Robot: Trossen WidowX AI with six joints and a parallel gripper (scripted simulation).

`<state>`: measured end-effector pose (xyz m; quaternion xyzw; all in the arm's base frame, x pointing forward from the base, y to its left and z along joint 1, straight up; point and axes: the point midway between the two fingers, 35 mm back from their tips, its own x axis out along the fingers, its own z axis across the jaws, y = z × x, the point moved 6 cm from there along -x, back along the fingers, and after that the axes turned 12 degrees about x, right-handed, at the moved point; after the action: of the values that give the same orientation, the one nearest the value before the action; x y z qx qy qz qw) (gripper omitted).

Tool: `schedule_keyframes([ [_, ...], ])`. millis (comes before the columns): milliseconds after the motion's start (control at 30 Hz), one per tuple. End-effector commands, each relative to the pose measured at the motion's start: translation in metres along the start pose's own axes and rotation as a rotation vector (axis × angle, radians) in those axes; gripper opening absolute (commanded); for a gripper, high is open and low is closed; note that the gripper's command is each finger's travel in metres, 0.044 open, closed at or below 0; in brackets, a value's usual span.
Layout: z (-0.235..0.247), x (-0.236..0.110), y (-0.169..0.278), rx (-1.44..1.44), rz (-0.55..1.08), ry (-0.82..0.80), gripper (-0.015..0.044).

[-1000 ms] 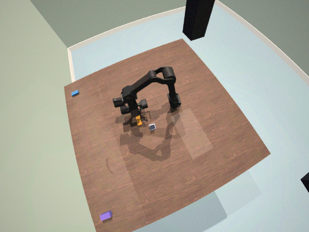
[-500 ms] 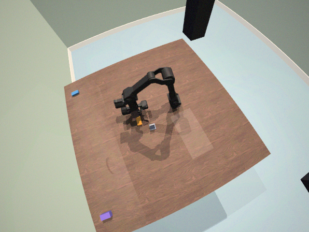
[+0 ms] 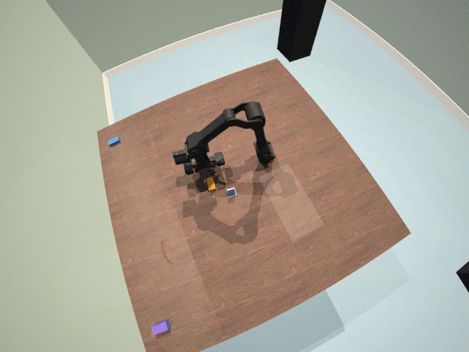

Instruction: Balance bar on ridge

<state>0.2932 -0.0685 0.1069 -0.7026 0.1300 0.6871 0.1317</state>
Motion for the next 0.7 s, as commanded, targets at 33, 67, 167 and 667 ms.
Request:
schedule_keyframes([
  [33,0.000,0.000,0.000,0.000,0.000,0.000,0.0111],
  [67,0.000,0.000,0.000,0.000,0.000,0.000,0.0104],
  [167,-0.001,-0.004,0.000,0.000,0.000,0.000,0.0025],
  [667,-0.005,-0.042,-0.001,-0.002,0.001,0.002,0.0000],
])
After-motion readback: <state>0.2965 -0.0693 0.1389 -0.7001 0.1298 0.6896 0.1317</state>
